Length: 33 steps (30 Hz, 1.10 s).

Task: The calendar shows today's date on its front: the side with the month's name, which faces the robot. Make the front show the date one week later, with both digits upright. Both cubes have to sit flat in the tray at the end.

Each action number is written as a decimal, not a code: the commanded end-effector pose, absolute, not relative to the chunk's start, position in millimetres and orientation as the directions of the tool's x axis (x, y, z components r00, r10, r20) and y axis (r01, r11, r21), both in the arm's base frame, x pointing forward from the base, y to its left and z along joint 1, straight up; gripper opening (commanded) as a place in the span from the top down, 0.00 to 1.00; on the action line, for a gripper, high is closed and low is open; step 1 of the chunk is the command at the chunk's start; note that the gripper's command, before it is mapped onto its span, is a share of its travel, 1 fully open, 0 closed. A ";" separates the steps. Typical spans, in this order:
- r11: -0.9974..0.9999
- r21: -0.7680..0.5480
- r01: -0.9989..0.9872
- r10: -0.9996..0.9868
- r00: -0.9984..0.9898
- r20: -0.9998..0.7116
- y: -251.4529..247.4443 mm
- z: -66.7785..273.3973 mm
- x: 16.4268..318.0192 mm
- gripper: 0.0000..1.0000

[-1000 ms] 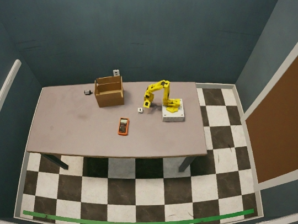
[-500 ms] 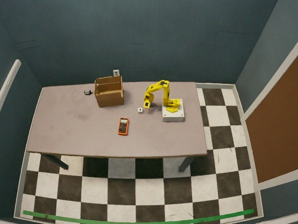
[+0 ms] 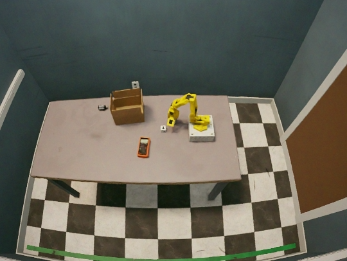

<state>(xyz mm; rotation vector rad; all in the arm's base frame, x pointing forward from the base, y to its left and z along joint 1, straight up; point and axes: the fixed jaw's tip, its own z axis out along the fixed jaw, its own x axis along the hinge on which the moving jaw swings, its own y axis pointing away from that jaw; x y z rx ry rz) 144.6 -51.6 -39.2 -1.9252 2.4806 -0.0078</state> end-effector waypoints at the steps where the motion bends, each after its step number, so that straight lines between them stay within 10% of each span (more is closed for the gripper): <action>1: 0.259 0.017 -0.966 -0.966 -0.259 -0.001 -49.5 -43.9 139.5 1.00; 33: 0.259 0.017 -0.966 -0.966 -0.259 -0.001 -49.5 -46.4 139.5 0.81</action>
